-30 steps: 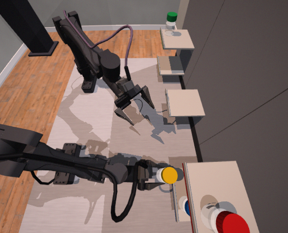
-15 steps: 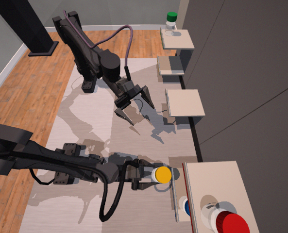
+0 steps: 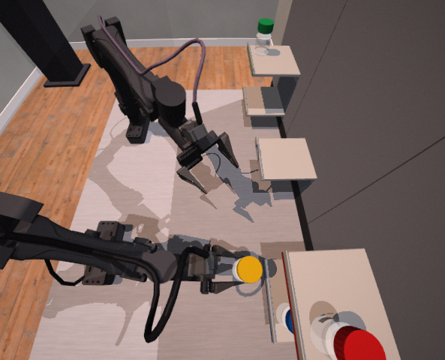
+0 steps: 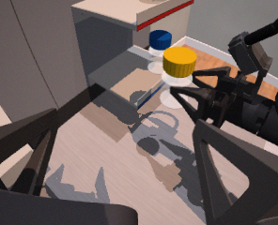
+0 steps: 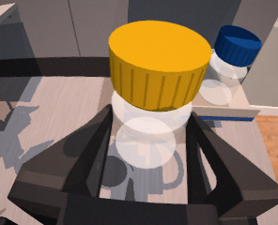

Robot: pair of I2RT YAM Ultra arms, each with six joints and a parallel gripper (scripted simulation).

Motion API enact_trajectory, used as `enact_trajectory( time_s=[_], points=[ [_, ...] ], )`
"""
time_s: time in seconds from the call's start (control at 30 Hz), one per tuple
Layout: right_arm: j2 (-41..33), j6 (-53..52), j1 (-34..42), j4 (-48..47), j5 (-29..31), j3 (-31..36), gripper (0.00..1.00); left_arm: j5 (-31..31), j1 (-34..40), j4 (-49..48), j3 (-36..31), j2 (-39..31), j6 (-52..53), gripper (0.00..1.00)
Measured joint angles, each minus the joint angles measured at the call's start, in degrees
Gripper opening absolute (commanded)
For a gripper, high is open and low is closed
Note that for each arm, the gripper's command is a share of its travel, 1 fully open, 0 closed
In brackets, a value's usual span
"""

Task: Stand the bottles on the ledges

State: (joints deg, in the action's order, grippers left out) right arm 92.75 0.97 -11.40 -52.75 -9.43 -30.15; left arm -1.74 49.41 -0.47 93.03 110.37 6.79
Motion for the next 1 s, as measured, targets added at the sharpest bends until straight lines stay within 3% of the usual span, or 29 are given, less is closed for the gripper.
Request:
enact_trajectory(
  time_s=[0.63, 1.0],
  points=[
    [0.0, 0.0, -0.02, -0.2, -0.09, 0.0, 0.5, 0.0, -0.09, 3.5, -0.17, -0.68, 0.0, 1.0],
    [0.0, 0.0, -0.02, -0.2, -0.09, 0.0, 0.5, -0.22, -5.88, 18.67, -4.22, -20.81, 0.0, 1.0]
  ],
)
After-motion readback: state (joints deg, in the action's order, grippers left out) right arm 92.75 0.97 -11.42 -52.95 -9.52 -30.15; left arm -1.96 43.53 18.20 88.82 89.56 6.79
